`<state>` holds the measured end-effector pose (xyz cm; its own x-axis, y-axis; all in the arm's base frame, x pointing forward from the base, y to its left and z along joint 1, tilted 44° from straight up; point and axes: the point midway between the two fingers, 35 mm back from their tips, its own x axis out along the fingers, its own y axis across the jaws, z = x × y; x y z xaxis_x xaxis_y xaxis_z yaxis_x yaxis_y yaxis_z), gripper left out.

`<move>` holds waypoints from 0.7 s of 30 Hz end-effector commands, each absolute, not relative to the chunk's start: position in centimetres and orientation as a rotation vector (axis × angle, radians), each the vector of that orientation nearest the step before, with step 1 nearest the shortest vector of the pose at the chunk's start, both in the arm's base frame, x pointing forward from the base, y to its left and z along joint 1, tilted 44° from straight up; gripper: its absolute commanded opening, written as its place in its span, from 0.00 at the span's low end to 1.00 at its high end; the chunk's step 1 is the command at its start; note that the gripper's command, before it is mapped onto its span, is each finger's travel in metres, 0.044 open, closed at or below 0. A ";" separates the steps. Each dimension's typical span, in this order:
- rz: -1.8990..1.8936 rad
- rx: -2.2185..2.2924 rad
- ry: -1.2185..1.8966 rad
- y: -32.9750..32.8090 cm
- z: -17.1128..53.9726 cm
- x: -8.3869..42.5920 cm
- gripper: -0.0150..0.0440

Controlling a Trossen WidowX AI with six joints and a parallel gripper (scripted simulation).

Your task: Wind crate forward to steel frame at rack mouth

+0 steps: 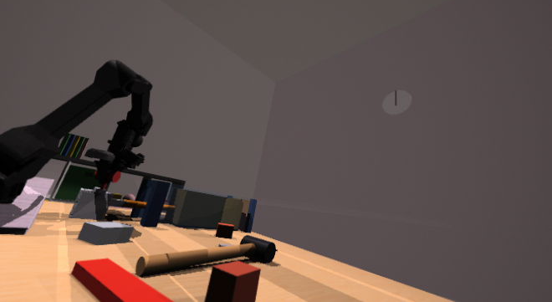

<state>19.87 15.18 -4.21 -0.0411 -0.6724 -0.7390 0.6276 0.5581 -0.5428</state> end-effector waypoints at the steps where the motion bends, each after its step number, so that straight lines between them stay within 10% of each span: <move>1: -1.053 -0.045 1.206 14.9 -4.4 21.0 0.25; 21: -1.052 -0.045 1.204 15.2 -4.7 23.3 0.25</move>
<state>22.06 15.27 -4.34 -0.0444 -0.6753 -0.7362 0.6251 0.5560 -0.5478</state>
